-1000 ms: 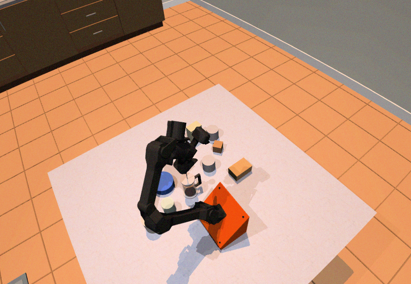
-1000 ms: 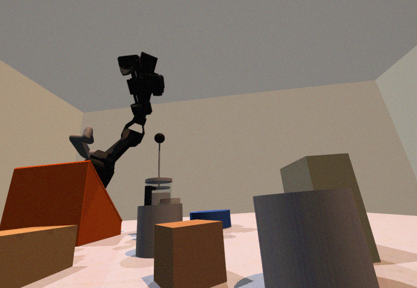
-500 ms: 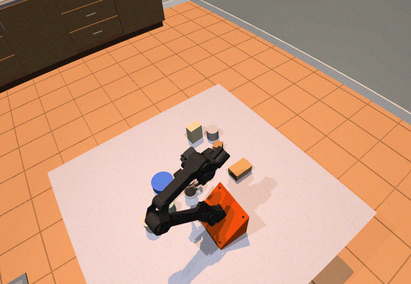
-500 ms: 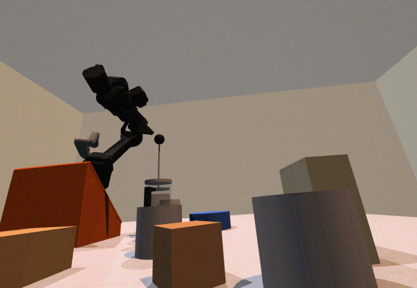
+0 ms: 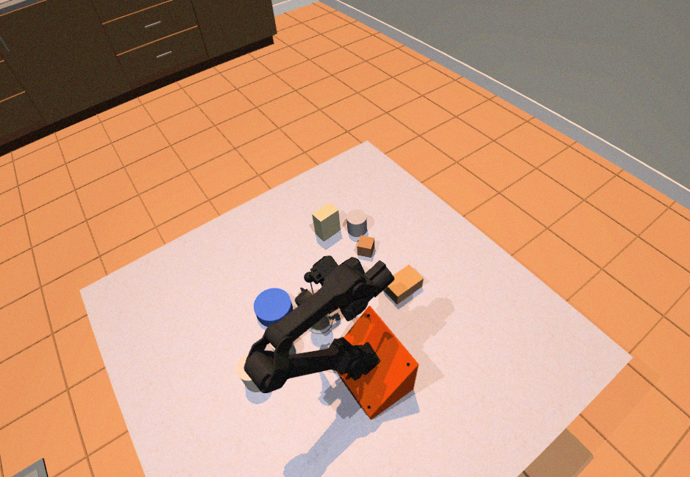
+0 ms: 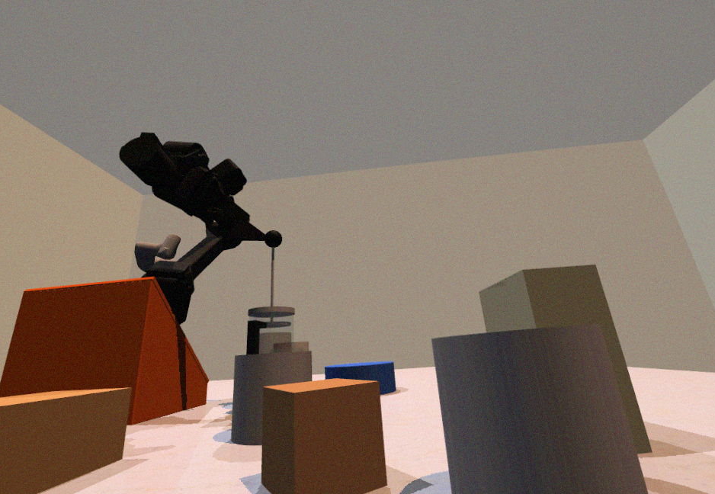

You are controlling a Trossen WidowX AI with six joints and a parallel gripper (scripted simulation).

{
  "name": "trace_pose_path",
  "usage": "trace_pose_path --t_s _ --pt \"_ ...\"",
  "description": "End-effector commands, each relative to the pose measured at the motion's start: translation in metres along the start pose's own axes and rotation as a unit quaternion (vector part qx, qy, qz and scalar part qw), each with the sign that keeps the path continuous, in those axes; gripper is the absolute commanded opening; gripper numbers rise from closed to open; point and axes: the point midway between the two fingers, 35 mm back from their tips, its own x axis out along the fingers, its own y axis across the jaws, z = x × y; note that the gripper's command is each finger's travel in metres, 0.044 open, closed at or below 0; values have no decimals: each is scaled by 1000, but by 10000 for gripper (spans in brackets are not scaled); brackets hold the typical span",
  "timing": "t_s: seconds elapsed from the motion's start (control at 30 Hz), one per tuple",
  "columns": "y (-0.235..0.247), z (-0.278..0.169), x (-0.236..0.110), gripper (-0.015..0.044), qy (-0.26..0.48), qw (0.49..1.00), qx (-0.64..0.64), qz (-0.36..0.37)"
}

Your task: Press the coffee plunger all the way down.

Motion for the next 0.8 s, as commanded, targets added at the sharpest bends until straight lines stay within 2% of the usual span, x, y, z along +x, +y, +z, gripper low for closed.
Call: trace_pose_path --t_s 0.0,0.77 --pt "0 0 5 440 -1 1000 0 -2" --pt "2 2 39 440 -4 1000 -2 3"
